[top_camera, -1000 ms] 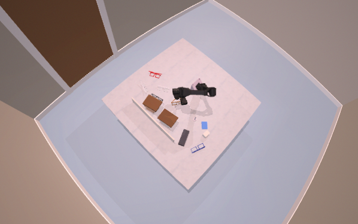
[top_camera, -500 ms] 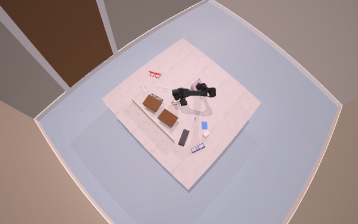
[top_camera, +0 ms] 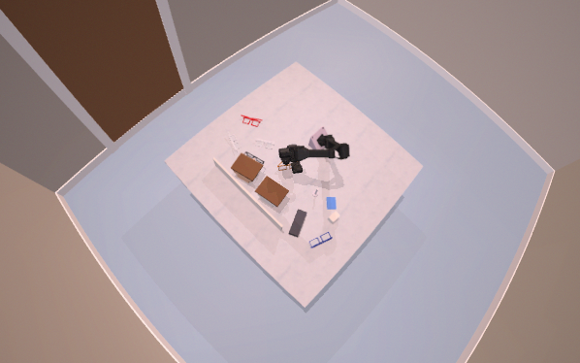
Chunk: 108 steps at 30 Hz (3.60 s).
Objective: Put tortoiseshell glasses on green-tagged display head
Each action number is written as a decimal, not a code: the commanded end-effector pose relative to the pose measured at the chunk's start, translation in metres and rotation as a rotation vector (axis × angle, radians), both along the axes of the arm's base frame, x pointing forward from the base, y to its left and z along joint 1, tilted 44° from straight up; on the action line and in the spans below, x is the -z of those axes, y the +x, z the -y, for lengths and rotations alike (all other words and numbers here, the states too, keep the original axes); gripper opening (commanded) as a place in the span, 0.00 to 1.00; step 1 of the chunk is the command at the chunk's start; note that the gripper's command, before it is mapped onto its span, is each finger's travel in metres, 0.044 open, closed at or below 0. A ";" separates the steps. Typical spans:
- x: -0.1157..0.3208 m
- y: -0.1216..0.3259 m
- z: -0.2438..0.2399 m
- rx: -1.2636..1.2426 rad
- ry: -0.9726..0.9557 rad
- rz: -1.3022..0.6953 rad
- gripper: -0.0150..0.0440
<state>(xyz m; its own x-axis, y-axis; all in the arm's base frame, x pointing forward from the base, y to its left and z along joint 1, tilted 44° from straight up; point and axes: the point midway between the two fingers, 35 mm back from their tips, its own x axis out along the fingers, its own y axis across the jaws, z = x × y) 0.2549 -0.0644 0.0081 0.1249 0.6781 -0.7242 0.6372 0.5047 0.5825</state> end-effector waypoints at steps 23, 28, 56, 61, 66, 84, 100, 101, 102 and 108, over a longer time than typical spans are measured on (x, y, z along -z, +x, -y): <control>0.018 0.000 -0.016 0.004 0.009 -0.004 0.46; 0.016 0.001 -0.017 0.002 0.006 -0.004 0.40; -0.007 0.001 0.009 0.004 0.001 -0.006 0.25; -0.025 -0.001 0.028 0.005 0.001 -0.006 0.25; -0.043 -0.003 0.045 0.005 0.003 -0.006 0.25; -0.092 0.019 0.025 -0.151 -0.048 0.132 0.25; -0.176 0.035 -0.062 -0.487 -0.114 0.447 0.25; -0.181 0.034 -0.068 -0.508 -0.116 0.468 0.25; -0.186 0.033 -0.074 -0.529 -0.117 0.488 0.25; -0.217 0.023 -0.108 -0.655 -0.121 0.615 0.25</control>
